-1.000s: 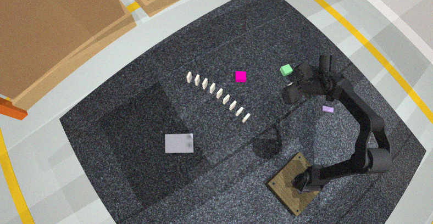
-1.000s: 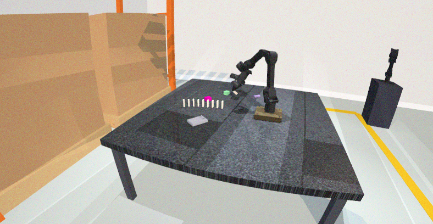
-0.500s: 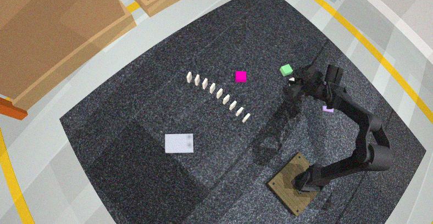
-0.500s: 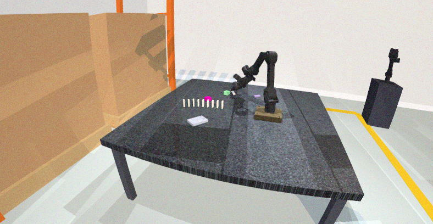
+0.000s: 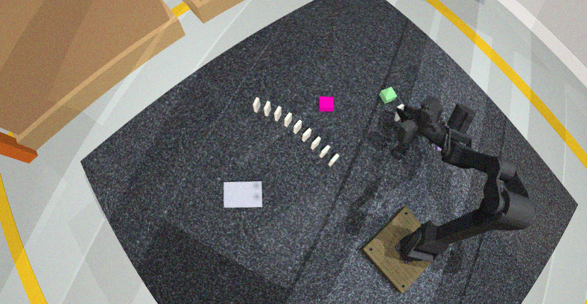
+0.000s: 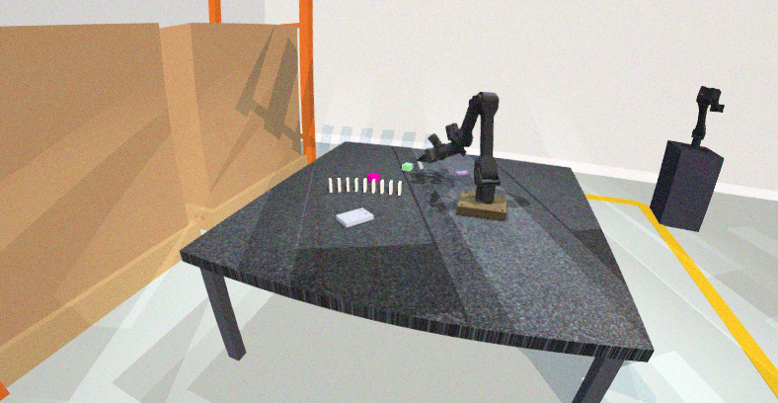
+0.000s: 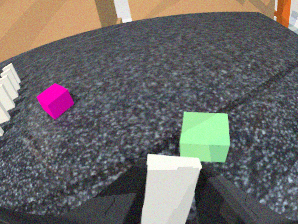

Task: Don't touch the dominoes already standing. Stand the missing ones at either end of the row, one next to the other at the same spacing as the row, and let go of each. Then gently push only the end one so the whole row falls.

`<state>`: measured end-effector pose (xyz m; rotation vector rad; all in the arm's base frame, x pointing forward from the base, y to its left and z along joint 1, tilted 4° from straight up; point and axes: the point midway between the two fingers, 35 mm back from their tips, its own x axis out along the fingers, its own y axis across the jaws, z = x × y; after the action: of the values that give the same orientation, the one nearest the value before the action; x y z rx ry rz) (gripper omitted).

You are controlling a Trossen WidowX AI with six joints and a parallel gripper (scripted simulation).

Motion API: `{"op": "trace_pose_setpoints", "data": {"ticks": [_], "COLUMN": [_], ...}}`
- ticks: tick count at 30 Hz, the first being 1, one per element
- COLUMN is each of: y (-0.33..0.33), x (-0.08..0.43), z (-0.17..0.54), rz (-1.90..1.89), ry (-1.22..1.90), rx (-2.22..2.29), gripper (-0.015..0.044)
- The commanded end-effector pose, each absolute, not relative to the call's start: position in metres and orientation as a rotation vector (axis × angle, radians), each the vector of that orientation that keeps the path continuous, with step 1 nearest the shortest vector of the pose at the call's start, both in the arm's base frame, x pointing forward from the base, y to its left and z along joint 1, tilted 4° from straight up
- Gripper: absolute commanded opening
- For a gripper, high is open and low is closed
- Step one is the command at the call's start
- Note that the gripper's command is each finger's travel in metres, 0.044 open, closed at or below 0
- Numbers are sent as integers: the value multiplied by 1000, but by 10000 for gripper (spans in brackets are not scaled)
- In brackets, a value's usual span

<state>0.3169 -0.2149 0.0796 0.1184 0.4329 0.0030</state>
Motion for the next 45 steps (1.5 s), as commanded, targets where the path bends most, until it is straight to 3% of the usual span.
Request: {"op": "trace_pose_setpoints", "data": {"ticks": [1,35,45], "y": [-214,-149,-146], "x": [310,223,221], "z": [82,108,108], "rz": [19,224,229], "ry": [365,3,0], "rx": [116,-78,-83], "gripper": [107,107,107]}}
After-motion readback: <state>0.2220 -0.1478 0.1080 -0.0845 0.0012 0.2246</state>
